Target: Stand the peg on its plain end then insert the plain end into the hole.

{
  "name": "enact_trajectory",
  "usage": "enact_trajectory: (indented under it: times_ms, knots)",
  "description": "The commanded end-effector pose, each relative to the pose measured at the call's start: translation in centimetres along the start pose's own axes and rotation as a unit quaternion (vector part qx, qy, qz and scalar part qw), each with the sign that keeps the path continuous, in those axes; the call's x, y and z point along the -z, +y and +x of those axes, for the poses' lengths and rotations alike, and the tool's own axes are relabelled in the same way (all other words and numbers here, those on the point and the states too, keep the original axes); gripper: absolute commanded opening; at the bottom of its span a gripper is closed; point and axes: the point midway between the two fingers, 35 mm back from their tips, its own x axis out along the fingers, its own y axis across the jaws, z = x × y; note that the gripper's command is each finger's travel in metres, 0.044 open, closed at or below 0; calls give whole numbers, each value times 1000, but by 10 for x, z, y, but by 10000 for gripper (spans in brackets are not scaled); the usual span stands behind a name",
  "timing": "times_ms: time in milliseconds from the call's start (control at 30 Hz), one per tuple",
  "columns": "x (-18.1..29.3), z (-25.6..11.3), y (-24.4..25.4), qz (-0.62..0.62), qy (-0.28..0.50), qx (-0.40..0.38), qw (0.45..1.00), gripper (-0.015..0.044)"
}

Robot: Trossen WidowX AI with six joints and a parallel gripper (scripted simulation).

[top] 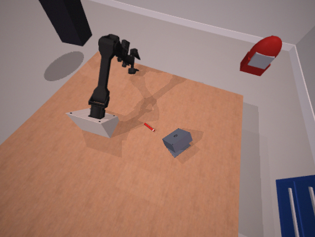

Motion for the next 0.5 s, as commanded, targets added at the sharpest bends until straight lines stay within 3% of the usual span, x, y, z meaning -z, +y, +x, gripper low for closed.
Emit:
enact_trajectory:
  times_ms: [0, 467]
  knots:
    - [13, 5, 4, 17, 6, -6, 1000, 440]
    - [56, 20, 18, 76, 28, -22, 996, 440]
